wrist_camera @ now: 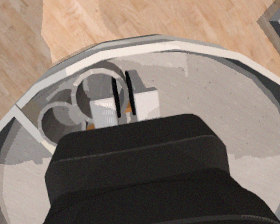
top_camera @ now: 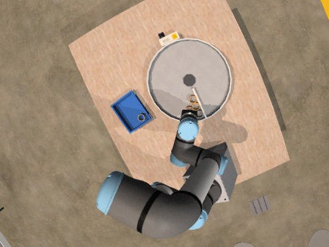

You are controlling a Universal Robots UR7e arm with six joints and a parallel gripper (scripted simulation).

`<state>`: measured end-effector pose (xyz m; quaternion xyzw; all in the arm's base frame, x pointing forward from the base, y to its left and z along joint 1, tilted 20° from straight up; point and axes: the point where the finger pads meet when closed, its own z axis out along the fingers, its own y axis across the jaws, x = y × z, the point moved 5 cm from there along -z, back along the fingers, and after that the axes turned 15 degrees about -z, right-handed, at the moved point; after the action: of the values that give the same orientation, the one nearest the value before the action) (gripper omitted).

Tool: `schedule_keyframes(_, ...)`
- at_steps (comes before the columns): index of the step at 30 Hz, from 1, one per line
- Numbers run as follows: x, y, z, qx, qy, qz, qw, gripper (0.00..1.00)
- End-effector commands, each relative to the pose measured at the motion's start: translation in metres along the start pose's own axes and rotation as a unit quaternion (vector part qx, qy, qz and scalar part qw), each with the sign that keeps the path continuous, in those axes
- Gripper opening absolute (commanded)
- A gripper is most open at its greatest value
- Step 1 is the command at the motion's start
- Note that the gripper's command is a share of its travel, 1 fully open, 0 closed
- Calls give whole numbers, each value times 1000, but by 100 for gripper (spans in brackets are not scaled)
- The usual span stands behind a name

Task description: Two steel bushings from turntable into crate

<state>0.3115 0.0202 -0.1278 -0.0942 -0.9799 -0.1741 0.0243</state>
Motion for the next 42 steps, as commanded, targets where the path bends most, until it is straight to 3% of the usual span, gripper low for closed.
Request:
schedule_keyframes(1, 0, 0, -1, 0, 0, 0, 1000, 0)
schedule_keyframes(42, 0, 0, -19, 0, -1, 0, 1000, 0)
